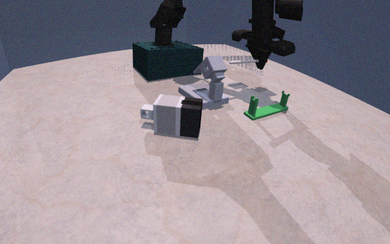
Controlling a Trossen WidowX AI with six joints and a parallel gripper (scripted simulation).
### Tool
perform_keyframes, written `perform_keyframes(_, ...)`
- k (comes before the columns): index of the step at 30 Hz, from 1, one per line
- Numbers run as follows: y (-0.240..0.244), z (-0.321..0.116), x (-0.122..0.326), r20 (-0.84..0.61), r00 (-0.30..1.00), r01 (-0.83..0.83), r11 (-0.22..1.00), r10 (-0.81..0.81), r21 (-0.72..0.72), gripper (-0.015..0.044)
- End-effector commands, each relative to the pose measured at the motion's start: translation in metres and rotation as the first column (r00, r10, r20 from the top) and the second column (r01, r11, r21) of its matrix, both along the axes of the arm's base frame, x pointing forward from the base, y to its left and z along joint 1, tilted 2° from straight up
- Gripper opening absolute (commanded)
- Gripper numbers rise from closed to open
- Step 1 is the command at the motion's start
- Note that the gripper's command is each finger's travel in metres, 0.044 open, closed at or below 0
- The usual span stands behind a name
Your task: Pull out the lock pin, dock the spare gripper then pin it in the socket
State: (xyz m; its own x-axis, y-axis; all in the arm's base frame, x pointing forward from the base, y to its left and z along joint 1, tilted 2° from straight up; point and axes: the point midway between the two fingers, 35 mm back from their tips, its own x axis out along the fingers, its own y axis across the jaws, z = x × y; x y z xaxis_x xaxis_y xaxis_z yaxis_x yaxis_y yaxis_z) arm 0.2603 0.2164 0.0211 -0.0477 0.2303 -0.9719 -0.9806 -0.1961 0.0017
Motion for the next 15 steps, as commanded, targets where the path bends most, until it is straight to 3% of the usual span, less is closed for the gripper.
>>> perform_keyframes(1, 0.000, 0.009, 0.001, 0.004, 1.000, 0.001, 1.000, -0.001, 0.002, 0.0000)
perform_keyframes(15, -0.002, 0.014, -0.002, -0.015, 1.000, 0.001, 1.000, -0.001, -0.010, 0.0000)
